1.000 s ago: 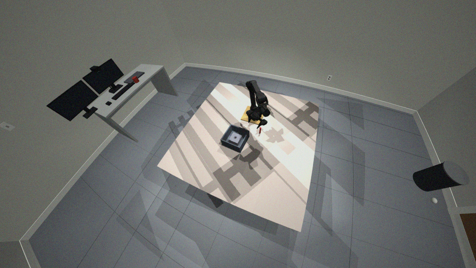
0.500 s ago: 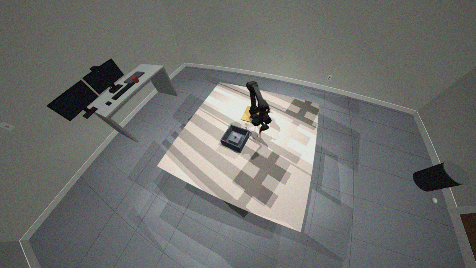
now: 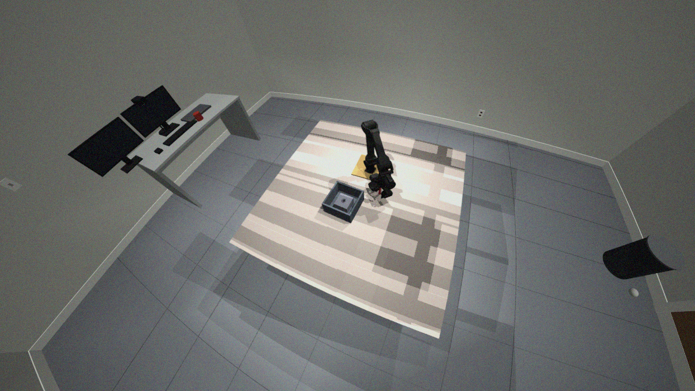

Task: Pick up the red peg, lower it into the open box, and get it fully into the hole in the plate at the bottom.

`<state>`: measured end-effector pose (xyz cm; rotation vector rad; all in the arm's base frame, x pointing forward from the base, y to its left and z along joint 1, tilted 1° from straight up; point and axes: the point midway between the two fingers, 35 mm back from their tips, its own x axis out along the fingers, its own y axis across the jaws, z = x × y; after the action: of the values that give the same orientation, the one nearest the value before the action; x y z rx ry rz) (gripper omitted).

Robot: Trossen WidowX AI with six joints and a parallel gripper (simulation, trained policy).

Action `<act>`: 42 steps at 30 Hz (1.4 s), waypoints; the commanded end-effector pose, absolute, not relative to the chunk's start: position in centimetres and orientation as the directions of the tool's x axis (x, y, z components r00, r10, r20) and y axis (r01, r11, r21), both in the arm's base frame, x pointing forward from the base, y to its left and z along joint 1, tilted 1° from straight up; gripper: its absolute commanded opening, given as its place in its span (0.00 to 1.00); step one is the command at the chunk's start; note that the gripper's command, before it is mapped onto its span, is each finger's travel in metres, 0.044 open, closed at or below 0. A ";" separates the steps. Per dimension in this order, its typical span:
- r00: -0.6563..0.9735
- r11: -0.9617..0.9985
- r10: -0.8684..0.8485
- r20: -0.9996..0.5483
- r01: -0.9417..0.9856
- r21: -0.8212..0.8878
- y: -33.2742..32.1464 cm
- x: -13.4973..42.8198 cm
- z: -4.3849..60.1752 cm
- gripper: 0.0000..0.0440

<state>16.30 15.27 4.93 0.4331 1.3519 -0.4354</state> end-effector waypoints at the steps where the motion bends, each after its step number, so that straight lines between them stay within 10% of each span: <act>1: 0.131 0.832 -0.053 -0.990 0.555 0.029 15.1 16.0 3.7 0.65; 13: 0.056 0.804 -0.101 -0.993 0.593 -0.048 14.8 15.8 2.7 0.02; 42: 0.298 0.707 -0.160 -0.941 0.700 0.101 11.4 22.6 14.9 0.00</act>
<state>21.68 12.04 14.10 0.5407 1.1663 -0.5910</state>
